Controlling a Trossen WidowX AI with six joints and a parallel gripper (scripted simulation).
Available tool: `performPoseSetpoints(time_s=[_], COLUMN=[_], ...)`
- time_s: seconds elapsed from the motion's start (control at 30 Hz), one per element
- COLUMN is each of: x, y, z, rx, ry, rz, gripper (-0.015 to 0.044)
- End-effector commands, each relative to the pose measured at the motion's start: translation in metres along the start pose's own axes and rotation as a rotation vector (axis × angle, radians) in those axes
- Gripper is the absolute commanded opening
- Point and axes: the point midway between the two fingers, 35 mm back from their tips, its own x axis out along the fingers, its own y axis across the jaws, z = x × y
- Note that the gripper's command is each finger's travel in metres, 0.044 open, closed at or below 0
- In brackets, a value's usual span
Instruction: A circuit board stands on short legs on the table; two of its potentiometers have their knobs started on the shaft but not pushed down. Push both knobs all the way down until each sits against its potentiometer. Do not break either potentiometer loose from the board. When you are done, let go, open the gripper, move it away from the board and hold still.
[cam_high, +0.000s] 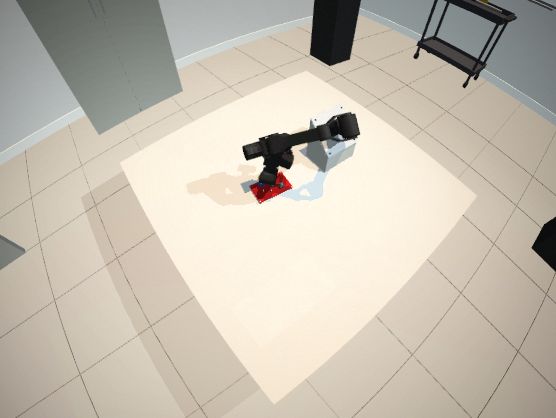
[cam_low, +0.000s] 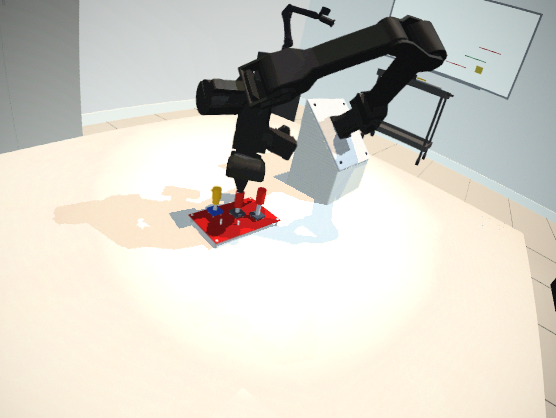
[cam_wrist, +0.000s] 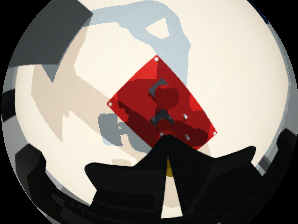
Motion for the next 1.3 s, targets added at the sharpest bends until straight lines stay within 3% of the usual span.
performPoseSetpoints(time_s=[0.0, 1.27], x=[0.008, 0.0134], y=[-0.0007, -0.0007], z=[0.0007, 0.0008], rx=[-0.008, -0.008], ry=[-0.008, -0.008], rz=[0.005, 0.005], gripper=[0.0, 0.0])
